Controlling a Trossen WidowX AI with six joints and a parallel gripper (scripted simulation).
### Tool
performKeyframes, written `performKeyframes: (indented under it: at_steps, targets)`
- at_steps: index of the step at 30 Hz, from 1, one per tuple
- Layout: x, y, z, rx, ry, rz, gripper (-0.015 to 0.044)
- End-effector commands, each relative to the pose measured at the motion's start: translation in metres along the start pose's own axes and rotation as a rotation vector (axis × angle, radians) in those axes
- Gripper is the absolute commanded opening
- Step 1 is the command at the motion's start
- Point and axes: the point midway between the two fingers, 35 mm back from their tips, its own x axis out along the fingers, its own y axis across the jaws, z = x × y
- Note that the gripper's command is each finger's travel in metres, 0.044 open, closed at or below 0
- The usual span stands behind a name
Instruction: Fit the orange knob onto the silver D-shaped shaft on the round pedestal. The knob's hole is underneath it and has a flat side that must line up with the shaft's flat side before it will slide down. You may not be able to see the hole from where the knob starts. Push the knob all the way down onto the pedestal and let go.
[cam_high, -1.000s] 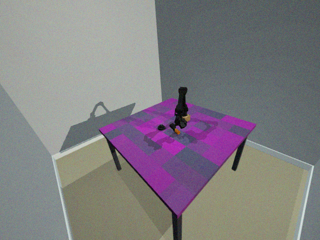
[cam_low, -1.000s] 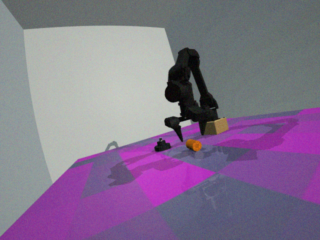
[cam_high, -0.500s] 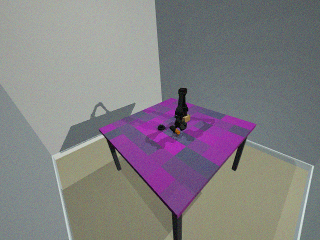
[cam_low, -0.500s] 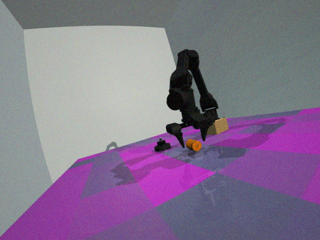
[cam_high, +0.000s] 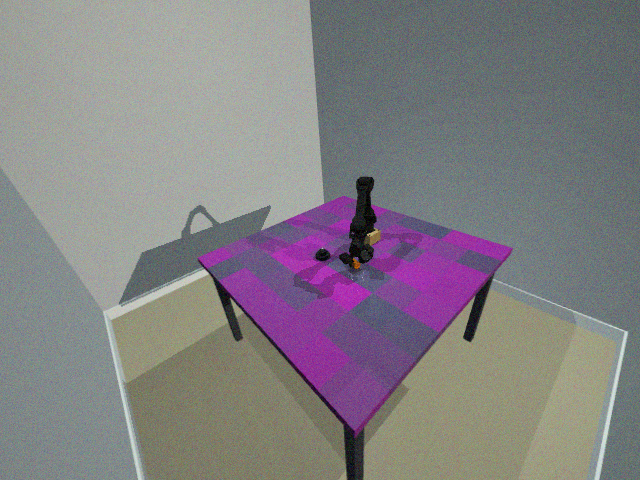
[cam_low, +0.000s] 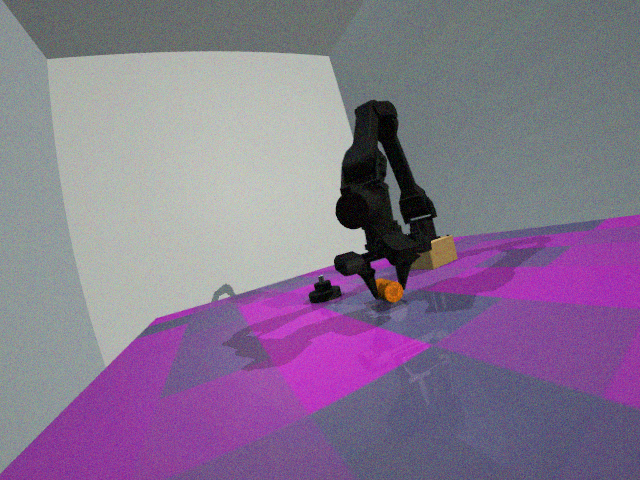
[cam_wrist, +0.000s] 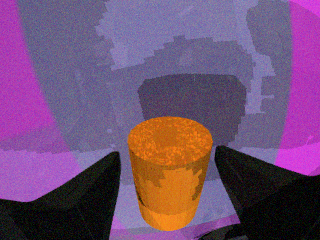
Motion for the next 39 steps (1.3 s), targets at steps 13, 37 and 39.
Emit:
performKeyframes:
  at_steps: [13,37,39]
  targets:
    - [0.003,0.001,-0.001,-0.005,0.009,0.002,0.0193]
    - [-0.007,0.0,-0.017,-0.001,-0.276,0.005,0.0179]
    - [-0.008,0.0,-0.019,-0.001,-0.307,0.005,0.0179]
